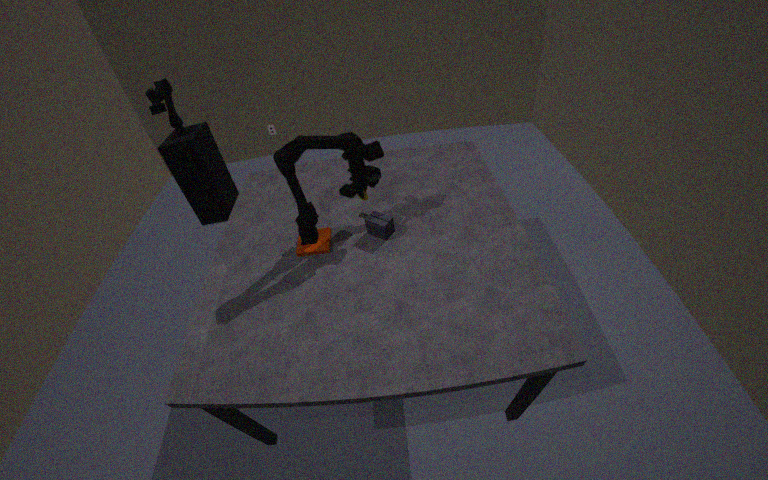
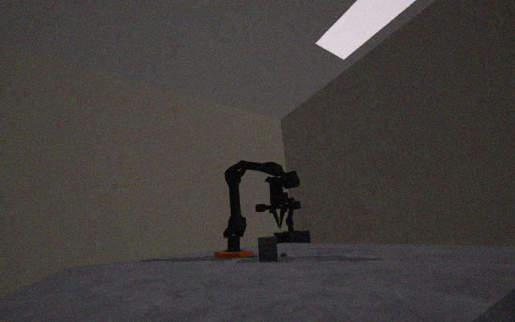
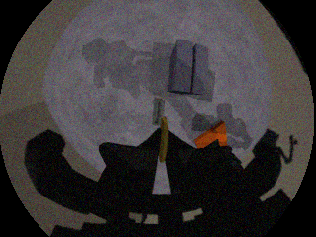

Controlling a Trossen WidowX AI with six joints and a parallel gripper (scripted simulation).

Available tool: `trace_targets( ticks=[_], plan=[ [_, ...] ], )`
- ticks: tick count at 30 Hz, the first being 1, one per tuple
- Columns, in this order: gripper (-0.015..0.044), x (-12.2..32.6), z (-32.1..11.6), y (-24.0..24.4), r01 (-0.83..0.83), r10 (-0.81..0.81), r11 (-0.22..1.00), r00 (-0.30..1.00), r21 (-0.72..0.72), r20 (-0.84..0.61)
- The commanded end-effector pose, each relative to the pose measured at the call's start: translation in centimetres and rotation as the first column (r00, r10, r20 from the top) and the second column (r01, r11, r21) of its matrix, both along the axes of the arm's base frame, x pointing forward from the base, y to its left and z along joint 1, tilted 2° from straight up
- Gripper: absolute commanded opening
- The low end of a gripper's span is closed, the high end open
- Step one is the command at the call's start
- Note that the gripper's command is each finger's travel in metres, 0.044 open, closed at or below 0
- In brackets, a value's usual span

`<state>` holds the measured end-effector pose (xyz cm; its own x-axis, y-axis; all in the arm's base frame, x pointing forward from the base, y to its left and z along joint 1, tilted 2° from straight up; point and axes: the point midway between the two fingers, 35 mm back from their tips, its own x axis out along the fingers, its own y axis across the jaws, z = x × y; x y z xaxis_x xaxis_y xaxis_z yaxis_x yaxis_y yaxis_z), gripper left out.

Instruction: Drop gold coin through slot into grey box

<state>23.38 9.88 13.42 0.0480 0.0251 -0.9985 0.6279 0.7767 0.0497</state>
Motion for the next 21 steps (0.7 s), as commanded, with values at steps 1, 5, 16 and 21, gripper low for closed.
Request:
trace_targets(
  ticks=[1,5,16,21],
  plan=[
    [0.0,-0.1,0.2,-0.2,-0.012,0.012,1.0,1.0,0.003,0.003],
    [0.0,0.5,0.2,-0.9,-0.012,0.012,1.0,1.0,0.002,0.003],
    [0.0,2.0,0.3,-2.9,-0.026,0.026,1.0,1.0,-0.002,0.009],
    [0.0,2.6,0.3,-3.9,-0.027,0.027,1.0,1.0,-0.004,0.01]
  ],
)
